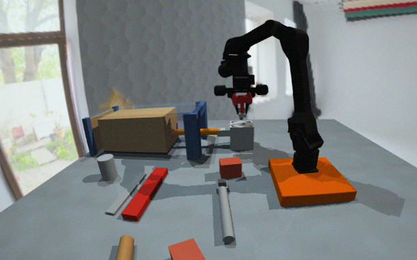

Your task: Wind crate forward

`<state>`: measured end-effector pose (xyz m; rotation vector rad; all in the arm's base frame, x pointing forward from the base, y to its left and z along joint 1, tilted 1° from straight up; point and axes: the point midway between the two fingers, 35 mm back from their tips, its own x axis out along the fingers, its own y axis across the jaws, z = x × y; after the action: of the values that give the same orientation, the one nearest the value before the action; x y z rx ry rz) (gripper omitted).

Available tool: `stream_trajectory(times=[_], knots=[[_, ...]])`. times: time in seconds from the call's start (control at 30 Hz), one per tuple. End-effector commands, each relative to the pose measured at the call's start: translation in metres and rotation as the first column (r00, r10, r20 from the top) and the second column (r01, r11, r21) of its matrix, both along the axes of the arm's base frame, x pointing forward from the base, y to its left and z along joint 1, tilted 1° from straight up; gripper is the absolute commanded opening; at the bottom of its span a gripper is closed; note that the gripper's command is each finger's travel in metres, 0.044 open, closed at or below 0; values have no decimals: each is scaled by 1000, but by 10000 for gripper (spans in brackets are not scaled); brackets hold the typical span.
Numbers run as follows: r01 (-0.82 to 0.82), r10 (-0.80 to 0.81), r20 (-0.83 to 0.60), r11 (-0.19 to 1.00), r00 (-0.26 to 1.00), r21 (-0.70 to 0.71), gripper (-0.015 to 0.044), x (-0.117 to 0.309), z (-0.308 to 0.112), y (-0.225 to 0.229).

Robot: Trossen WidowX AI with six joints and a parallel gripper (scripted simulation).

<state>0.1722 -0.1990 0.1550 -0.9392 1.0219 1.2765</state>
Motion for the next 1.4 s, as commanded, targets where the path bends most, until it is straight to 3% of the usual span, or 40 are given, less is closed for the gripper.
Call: stream_trajectory(times=[0.0,1.37], knots=[[-4,4,8,1000,1000,0,0,1,2,0],[-6,6,8,1000,1000,15,0,-1,-2,1]])
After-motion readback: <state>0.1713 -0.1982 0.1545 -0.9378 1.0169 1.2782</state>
